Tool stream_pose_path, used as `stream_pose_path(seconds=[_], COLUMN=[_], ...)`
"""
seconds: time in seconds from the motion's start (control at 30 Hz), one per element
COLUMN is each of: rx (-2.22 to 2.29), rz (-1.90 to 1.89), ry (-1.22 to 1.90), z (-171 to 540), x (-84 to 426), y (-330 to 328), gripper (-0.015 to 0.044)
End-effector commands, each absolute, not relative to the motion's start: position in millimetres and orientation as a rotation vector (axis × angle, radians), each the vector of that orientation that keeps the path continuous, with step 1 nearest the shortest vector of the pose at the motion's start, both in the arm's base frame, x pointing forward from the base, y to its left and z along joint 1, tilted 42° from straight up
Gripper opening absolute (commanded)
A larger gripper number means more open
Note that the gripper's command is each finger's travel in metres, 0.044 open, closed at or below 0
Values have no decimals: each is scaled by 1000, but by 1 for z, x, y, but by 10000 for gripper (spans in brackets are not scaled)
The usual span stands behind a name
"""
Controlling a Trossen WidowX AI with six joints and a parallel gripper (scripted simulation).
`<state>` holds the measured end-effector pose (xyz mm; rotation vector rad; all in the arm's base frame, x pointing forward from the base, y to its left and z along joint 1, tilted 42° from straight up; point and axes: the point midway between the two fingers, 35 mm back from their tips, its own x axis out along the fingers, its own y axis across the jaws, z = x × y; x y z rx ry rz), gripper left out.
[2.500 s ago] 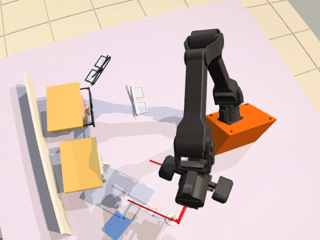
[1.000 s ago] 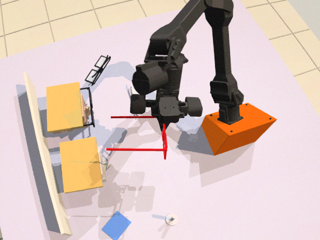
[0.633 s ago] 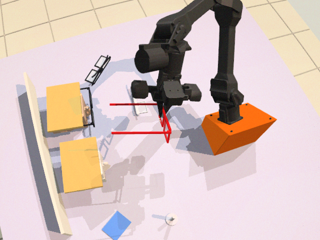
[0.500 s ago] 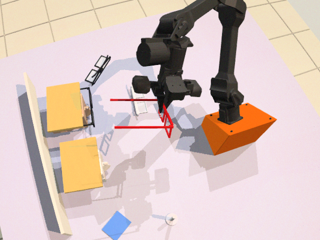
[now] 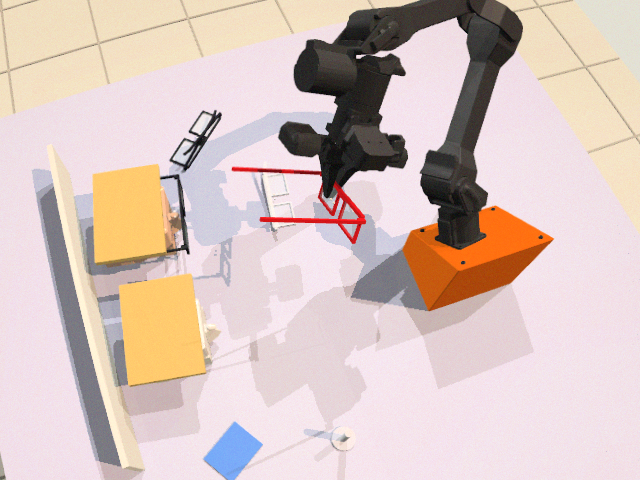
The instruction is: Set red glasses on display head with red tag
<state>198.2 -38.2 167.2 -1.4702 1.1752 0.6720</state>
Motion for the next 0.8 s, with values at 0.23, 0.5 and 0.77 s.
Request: stream_pose_path(seconds=[0.23,0.5,0.77], rx=[-1619,-1744,-1874], rz=[680,675,663], ry=[1102,1062,1034], z=[177,181,183], x=[171,151,131], y=[-52,-61,-67], gripper=[0,0,0])
